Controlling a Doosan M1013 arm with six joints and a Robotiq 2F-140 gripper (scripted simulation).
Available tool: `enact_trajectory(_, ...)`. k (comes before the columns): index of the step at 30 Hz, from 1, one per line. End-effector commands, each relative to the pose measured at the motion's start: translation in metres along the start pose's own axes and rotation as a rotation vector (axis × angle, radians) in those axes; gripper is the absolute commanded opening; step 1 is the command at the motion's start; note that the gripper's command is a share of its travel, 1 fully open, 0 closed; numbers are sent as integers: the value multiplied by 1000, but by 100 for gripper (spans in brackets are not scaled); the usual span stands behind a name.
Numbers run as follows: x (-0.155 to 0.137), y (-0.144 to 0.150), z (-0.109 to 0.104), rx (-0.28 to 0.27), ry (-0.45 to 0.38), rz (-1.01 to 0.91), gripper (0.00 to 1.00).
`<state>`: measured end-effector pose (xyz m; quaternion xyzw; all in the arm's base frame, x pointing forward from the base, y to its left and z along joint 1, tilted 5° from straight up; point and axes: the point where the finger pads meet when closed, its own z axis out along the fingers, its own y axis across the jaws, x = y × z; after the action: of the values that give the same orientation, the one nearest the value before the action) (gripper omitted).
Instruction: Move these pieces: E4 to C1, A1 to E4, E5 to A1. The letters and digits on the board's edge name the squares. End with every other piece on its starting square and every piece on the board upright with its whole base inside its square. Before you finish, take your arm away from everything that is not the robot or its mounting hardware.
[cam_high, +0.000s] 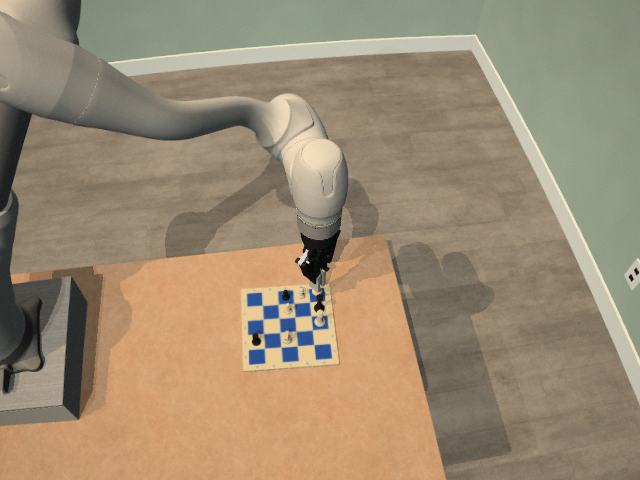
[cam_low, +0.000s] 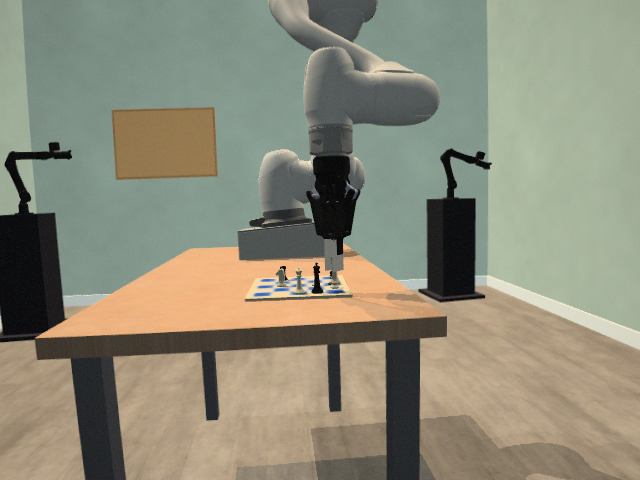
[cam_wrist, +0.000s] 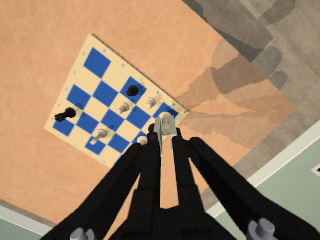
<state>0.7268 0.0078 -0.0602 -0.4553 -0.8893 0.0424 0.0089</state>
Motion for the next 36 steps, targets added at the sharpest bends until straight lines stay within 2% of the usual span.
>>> enact_trajectory(1, 0, 0, 7, 0, 0, 0, 0)
enact_trajectory(7, 0, 0, 13, 0, 0, 0, 0)
enact_trajectory(36, 0, 0, 13, 0, 0, 0, 0)
